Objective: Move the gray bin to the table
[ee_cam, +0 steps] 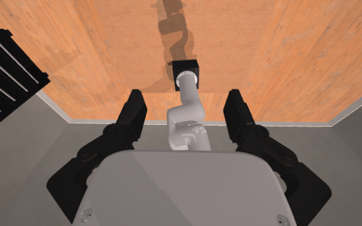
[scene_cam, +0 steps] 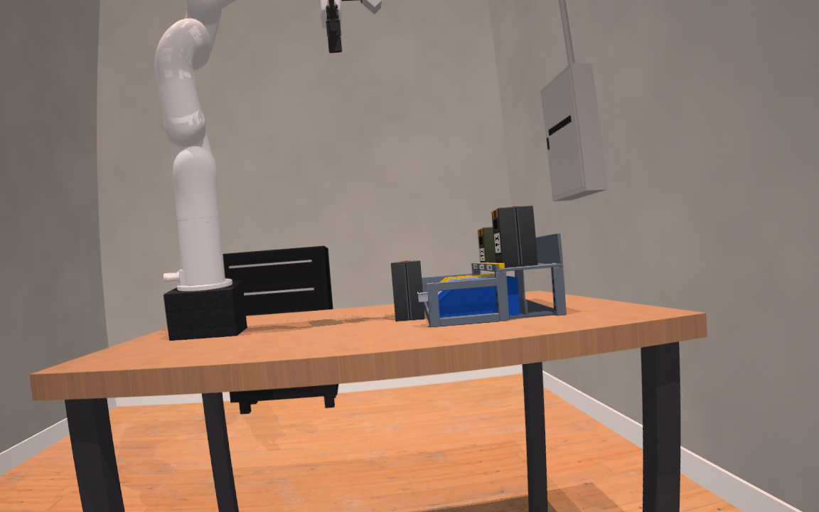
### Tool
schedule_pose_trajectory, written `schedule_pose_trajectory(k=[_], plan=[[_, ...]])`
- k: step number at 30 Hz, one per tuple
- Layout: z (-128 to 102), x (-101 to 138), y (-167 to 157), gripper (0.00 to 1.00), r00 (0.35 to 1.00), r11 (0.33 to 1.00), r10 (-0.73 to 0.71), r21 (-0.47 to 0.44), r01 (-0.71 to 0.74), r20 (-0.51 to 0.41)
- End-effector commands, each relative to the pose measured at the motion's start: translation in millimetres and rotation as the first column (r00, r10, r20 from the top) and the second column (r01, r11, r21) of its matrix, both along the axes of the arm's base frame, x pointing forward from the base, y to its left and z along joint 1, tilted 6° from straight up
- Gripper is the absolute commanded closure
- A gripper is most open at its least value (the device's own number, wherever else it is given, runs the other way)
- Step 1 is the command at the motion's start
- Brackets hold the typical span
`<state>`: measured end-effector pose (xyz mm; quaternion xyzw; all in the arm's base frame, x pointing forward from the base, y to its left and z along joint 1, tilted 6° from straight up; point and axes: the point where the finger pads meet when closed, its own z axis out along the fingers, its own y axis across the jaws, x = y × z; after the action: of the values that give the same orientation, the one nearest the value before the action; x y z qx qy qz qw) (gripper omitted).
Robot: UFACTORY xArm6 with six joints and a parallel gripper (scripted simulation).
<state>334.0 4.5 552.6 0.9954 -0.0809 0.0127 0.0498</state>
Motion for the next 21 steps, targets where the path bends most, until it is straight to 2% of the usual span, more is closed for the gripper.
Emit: schedule_pose_trajectory(k=[1,7,12,21], plan=[[7,2,1,0.00,1.000,1.000,-0.002,-0.002,0.002,-0.025],[7,2,1,0.00,1.000,1.000,-0.002,-0.002,0.002,-0.025],[42,3,4,0.00,1.000,1.000,-0.002,-0.002,0.002,-0.025],[42,3,4,0.00,1.000,1.000,-0.002,-0.002,0.002,-0.025]])
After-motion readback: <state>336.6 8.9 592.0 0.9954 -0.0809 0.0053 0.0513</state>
